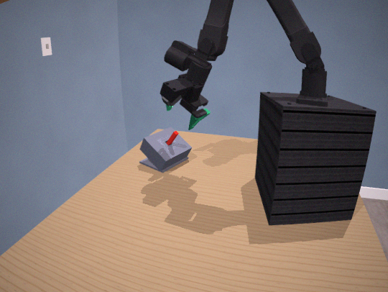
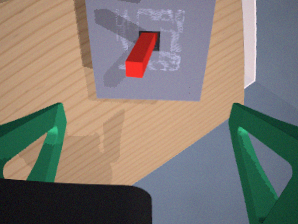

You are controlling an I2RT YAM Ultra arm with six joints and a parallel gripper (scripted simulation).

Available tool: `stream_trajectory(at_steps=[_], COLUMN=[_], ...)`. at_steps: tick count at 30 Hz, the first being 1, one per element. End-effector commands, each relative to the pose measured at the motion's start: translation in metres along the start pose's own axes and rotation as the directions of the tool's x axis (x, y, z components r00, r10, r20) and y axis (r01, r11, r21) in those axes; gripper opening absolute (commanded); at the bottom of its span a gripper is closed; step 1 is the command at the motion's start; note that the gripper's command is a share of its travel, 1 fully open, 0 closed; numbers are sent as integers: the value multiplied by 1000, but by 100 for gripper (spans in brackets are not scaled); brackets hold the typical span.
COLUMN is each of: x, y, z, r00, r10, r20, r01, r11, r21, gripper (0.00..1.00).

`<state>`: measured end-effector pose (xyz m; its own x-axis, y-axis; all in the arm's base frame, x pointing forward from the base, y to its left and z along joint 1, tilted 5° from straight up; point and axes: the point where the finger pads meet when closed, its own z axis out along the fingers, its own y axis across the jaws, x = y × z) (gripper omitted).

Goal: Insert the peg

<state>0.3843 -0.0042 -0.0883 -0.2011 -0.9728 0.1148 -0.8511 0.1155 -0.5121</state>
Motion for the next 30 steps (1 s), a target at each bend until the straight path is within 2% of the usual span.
stream_trajectory(at_steps=[1, 6, 13, 30], x=[-1, 0, 2, 2], y=[-2, 2, 7, 2], z=[-19, -33, -40, -39], r00=[1000, 1000, 1000, 1000], r10=[9, 12, 12, 15], r20=[4, 8, 9, 13], r01=[-9, -12, -12, -15], r11=[1000, 1000, 1000, 999], r21=[14, 22, 22, 34], gripper=[100, 100, 100, 100])
